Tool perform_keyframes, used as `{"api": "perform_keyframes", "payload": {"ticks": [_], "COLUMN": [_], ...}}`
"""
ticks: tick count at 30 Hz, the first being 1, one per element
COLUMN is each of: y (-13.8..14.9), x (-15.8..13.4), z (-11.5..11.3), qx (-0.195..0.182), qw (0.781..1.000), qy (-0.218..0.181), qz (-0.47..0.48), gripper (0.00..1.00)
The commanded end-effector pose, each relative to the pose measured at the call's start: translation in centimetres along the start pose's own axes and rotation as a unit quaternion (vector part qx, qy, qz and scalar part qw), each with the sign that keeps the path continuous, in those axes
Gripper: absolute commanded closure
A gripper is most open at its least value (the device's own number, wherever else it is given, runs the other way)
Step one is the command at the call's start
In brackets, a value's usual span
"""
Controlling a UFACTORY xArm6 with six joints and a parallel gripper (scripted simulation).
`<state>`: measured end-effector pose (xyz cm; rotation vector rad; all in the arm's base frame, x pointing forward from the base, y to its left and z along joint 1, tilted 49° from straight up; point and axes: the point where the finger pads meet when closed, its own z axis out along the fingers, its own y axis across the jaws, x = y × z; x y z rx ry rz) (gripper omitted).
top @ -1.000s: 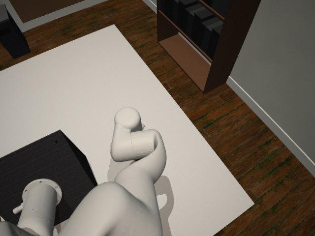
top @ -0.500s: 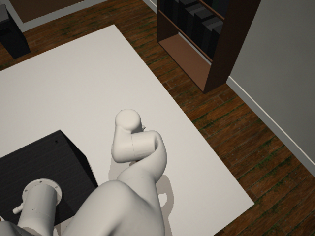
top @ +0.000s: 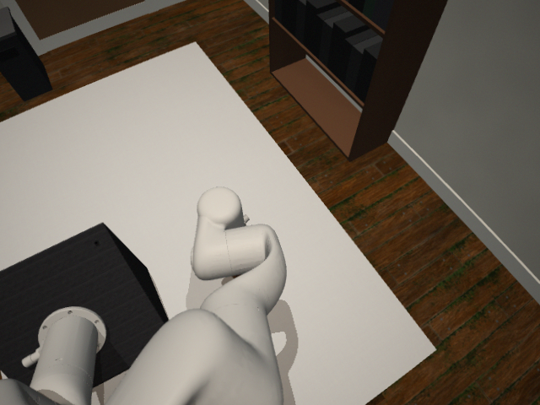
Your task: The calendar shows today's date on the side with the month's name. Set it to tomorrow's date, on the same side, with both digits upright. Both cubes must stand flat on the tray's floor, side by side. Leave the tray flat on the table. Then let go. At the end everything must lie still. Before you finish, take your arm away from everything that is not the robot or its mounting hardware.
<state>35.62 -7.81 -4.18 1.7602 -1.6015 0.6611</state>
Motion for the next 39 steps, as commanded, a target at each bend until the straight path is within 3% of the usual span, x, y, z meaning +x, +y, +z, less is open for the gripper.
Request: {"api": "perform_keyframes", "payload": {"ticks": [1, 39], "y": [-0.11, -0.23], "x": [0.00, 0.00], "z": [-0.10, -0.10], "qx": [0.001, 0.001], "qw": [1.000, 1.000], "qy": [0.000, 0.000], "qz": [0.000, 0.000], "gripper": [0.53, 0.53]}}
